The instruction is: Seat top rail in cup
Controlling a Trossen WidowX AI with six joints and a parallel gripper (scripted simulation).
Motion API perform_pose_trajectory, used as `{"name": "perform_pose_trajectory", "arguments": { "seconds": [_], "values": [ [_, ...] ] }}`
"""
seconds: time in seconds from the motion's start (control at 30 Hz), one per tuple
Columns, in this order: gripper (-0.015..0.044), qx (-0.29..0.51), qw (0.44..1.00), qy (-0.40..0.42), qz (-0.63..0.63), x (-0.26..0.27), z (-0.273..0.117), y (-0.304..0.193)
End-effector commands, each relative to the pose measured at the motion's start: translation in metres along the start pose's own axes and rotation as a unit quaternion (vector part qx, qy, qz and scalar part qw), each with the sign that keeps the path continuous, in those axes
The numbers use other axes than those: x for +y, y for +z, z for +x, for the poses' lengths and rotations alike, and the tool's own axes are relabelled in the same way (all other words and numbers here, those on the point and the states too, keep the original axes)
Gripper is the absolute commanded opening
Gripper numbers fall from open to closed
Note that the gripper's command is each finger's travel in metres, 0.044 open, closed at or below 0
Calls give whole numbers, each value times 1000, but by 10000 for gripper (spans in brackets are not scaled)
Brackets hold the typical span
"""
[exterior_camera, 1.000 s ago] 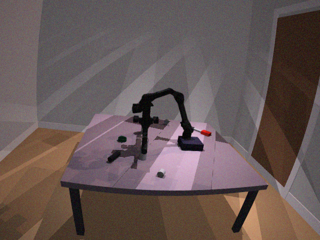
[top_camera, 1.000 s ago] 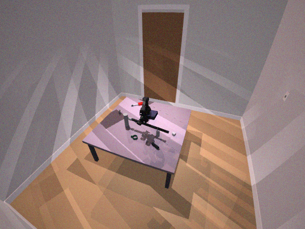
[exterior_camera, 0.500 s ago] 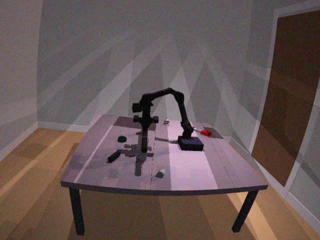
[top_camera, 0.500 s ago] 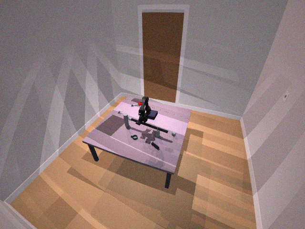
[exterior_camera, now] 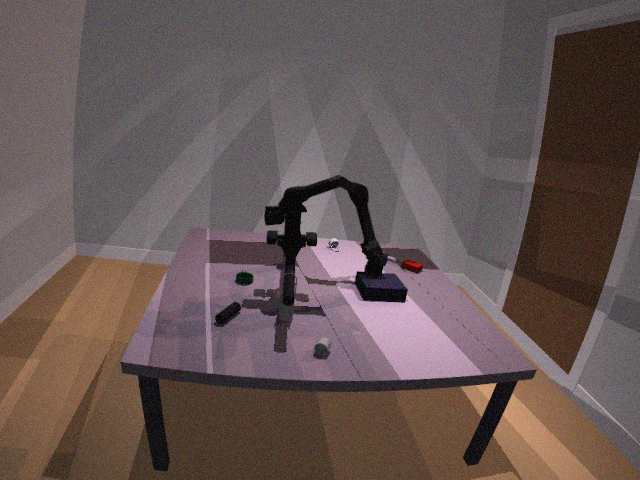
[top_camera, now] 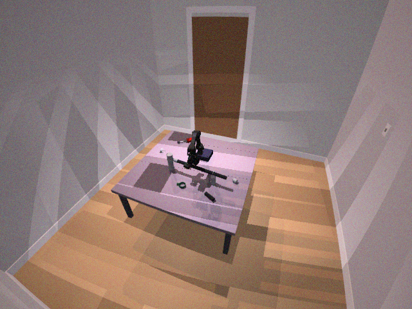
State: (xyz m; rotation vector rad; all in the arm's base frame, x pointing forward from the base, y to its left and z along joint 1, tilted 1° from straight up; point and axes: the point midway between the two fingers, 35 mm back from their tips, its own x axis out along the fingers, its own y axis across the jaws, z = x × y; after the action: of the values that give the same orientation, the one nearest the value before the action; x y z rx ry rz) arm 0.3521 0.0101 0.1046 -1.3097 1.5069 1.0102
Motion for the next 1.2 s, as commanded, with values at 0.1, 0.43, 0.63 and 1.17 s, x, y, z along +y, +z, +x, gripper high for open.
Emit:
{"name": "perform_pose_trajectory", "arguments": {
  "seconds": [0.1,0.43,0.63,1.17],
  "values": [
    [0,5,1000,-1,1,0,-1,-5],
    [0,5,1000,-1,1,0,-1,-5],
    [0,0,1000,0,0,0,0,0],
    [0,-1,1000,0,1,0,1,-1]
  ]
}}
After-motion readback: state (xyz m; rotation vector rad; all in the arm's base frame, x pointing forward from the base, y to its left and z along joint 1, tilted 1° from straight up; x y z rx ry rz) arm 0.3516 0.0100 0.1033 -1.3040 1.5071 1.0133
